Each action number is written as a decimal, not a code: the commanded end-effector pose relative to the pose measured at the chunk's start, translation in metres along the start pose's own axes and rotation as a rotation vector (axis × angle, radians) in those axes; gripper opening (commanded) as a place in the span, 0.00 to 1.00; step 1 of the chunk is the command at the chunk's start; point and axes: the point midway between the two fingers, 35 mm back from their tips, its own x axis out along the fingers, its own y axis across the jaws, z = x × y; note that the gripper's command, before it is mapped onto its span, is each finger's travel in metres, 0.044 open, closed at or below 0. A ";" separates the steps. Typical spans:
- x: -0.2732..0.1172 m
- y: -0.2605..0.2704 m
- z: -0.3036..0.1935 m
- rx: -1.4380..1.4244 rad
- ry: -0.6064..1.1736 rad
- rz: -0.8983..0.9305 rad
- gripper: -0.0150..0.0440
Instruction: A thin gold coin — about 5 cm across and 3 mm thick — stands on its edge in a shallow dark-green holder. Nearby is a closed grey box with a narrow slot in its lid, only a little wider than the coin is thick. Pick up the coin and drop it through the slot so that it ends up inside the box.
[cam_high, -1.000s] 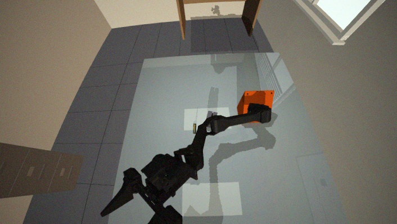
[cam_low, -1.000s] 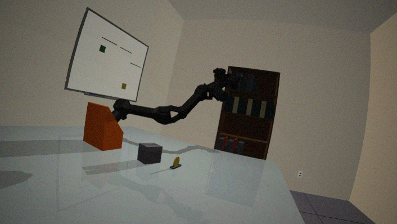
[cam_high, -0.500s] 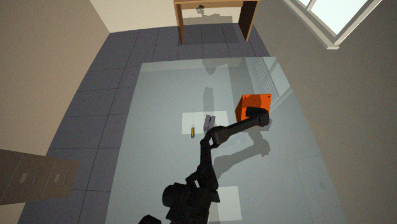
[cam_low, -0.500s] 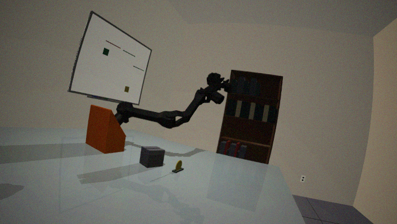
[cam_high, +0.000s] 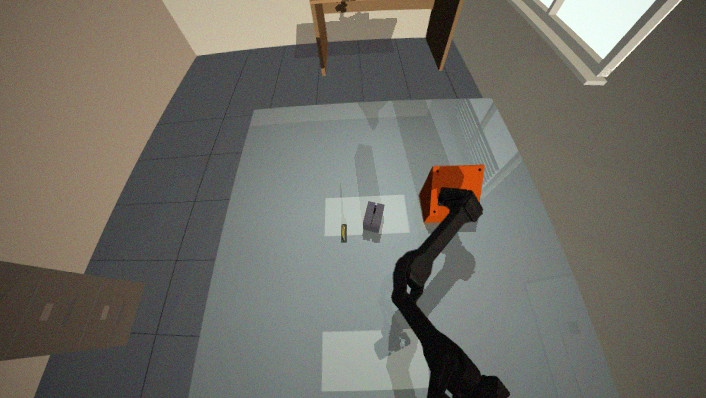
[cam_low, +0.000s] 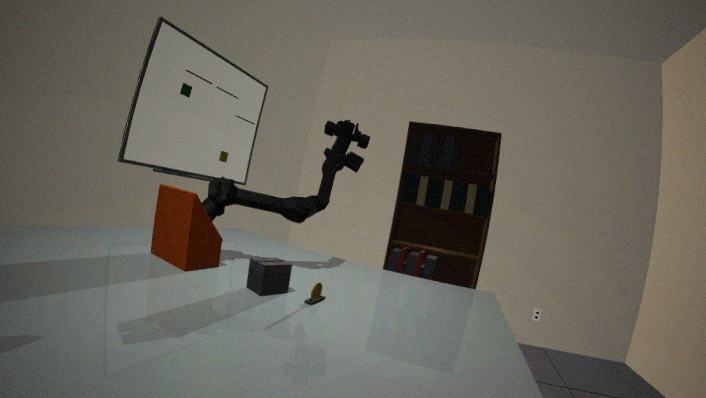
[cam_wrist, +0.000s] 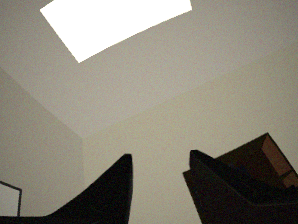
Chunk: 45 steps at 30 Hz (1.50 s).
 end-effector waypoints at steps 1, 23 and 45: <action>0.017 0.072 0.008 0.153 -0.096 0.135 0.53; -0.017 0.251 0.249 0.936 -0.827 0.641 0.53; -0.211 0.102 0.450 1.288 -1.800 0.888 0.53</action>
